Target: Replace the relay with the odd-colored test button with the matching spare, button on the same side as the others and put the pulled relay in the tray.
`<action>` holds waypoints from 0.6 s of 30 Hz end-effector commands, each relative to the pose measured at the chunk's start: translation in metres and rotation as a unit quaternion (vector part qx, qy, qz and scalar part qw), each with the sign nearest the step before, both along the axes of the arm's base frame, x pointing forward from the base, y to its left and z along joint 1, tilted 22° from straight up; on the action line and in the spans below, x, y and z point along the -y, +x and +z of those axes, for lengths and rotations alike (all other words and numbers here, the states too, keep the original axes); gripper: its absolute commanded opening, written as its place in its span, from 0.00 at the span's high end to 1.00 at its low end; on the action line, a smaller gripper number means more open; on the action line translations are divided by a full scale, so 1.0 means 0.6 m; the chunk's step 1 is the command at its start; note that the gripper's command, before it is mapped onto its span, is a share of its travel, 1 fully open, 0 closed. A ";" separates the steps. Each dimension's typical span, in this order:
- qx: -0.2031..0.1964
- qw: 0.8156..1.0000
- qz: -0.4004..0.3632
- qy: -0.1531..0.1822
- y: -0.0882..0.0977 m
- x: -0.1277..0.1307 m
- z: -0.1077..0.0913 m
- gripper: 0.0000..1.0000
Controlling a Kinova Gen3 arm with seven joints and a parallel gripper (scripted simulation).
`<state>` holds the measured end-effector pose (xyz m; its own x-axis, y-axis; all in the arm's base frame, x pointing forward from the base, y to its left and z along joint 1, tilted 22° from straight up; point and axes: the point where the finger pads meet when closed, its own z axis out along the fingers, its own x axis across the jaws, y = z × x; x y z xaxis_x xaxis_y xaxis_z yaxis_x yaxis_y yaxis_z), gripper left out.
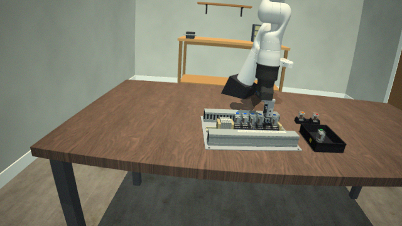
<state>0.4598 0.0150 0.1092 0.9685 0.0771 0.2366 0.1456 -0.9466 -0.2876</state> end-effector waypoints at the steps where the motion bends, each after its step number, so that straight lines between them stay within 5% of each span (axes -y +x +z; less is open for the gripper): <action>1: -0.001 1.000 0.002 0.001 0.000 -0.004 -0.004 1.00; 18: -0.001 1.000 0.002 0.001 0.003 -0.015 -0.026 1.00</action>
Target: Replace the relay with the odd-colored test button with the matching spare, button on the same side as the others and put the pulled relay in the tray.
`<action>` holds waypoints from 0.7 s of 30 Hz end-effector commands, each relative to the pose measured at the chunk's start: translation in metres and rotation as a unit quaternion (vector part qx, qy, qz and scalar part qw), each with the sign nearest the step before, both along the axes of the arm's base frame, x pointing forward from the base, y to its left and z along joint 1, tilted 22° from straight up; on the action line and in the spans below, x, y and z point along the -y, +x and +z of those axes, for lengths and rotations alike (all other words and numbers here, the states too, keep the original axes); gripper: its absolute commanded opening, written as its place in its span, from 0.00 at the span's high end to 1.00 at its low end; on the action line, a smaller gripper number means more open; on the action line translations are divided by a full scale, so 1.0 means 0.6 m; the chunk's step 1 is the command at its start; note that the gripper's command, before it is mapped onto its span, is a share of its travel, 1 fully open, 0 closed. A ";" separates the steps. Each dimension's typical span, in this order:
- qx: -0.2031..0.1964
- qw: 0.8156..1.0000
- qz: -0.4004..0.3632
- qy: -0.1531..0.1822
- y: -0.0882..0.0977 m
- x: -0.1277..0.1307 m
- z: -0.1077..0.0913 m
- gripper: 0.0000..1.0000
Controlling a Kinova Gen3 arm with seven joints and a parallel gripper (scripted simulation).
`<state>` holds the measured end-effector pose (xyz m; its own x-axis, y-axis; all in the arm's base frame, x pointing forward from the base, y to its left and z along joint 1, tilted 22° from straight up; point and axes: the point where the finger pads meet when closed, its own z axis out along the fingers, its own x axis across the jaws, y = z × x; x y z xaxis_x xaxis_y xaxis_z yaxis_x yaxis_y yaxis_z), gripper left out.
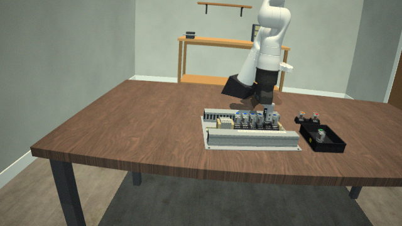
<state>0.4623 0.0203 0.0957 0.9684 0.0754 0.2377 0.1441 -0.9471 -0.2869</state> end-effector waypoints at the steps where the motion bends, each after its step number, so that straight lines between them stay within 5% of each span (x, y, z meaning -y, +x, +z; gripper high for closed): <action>1: -0.001 1.000 0.003 0.001 -0.001 -0.007 -0.006 1.00; 21: -0.002 1.000 0.003 0.001 -0.001 -0.013 -0.014 1.00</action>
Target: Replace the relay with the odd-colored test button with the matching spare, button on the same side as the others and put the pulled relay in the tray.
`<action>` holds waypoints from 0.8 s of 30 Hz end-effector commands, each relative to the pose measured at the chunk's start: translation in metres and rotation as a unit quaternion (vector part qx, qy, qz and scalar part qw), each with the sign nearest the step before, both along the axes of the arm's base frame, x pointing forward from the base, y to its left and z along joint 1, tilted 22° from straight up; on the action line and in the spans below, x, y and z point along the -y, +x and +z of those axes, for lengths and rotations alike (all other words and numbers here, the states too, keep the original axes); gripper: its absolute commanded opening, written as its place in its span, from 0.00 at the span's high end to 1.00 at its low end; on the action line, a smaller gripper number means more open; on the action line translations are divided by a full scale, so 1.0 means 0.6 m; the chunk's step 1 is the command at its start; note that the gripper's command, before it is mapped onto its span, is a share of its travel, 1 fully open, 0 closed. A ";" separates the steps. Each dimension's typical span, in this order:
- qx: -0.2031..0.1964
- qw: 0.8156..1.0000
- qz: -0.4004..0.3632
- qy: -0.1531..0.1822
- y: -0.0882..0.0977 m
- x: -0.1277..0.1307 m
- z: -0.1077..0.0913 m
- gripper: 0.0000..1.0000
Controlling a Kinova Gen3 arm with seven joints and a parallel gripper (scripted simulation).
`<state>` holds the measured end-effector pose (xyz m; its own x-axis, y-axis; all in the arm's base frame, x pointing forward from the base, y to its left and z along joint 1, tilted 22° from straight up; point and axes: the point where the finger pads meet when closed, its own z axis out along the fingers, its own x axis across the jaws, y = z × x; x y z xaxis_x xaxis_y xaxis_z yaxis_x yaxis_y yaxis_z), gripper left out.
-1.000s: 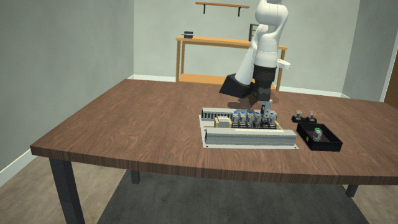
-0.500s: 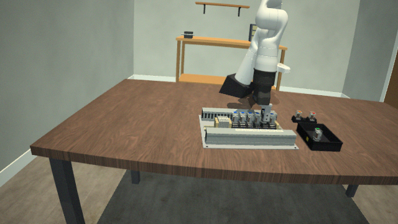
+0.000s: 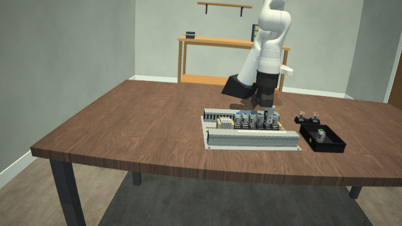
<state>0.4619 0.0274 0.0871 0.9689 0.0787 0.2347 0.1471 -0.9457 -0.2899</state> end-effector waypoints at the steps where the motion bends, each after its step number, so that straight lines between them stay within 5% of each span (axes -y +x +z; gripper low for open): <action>1: 0.000 1.000 0.001 0.000 0.000 -0.001 0.000 1.00; 24: 0.000 1.000 0.001 0.000 0.000 0.002 0.004 1.00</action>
